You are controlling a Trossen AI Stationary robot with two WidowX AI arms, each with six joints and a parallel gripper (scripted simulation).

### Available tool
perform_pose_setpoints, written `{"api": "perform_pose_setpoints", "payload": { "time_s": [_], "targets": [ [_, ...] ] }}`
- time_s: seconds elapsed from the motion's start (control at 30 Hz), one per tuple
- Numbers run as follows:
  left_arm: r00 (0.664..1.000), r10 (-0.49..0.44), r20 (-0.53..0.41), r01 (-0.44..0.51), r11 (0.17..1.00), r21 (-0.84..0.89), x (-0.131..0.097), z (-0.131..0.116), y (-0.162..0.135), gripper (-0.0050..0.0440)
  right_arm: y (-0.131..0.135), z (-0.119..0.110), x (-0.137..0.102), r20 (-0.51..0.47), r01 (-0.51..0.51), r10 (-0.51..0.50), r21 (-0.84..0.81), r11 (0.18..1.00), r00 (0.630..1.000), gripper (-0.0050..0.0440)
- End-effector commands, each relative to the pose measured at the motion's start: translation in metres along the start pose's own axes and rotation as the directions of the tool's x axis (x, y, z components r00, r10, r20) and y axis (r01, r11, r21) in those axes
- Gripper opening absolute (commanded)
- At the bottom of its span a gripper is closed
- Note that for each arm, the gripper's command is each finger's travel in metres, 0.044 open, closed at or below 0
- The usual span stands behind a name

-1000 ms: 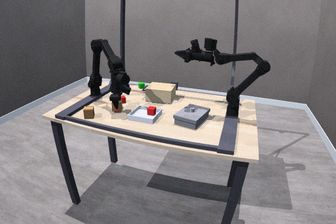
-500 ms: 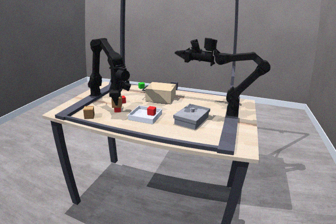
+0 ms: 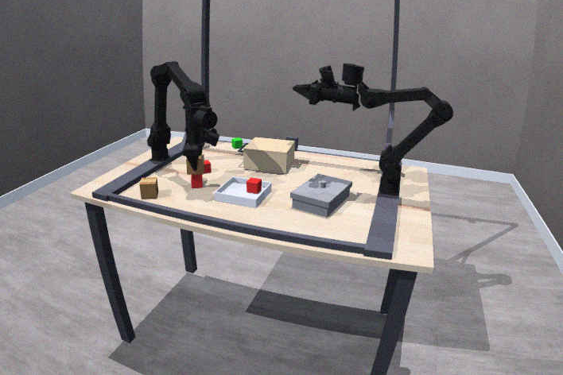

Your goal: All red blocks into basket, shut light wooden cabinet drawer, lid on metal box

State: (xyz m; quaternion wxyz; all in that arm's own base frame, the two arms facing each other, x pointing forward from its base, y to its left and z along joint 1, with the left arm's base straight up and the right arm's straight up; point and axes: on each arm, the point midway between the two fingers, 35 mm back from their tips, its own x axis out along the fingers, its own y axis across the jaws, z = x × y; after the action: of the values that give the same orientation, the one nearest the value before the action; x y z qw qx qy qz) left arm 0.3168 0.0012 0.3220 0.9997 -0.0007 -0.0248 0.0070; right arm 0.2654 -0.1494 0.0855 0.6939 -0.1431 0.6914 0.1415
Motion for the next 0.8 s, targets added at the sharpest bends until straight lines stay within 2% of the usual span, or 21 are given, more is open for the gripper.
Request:
{"api": "perform_pose_setpoints", "payload": {
  "time_s": [0.0,0.23,0.57,0.6,0.63,0.7,0.77],
  "targets": [
    [0.999,-0.002,0.039,0.002,1.0,0.003,-0.003,0.014,-0.001,0.0135,-0.004,0.007,-0.02,0.04,0.04,-0.04,-0.015,0.999,0.998,-0.005],
    [0.999,-0.002,0.039,0.002,1.0,0.003,-0.003,0.014,-0.001,0.0135,0.004,0.023,-0.018,0.031,0.028,-0.028,-0.001,1.0,0.999,-0.005],
    [0.999,-0.002,0.039,0.002,1.0,0.003,-0.003,0.014,-0.001,0.0135,0.058,0.088,-0.036,0.023,0.021,-0.021,0.004,1.0,1.0,-0.005],
    [0.999,-0.002,0.039,0.002,1.0,0.003,-0.003,0.014,-0.001,0.0135,0.066,0.074,-0.005,-0.058,-0.025,0.025,0.011,1.0,0.998,-0.005],
    [0.999,-0.002,0.039,0.002,1.0,0.003,-0.003,0.014,-0.001,0.0135,0.069,0.062,0.027,-0.1,-0.048,0.05,0.017,0.999,0.994,-0.005],
    [0.999,-0.002,0.039,0.002,1.0,0.003,-0.003,0.014,-0.001,0.0135,0.069,0.062,0.027,-0.1,-0.048,0.05,0.017,0.999,0.994,-0.005],
    [0.999,-0.002,0.039,0.002,1.0,0.003,-0.003,0.014,-0.001,0.0135,0.06,0.087,0.019,0.023,0.013,-0.013,0.004,1.0,1.0,-0.005]
  ]
}}
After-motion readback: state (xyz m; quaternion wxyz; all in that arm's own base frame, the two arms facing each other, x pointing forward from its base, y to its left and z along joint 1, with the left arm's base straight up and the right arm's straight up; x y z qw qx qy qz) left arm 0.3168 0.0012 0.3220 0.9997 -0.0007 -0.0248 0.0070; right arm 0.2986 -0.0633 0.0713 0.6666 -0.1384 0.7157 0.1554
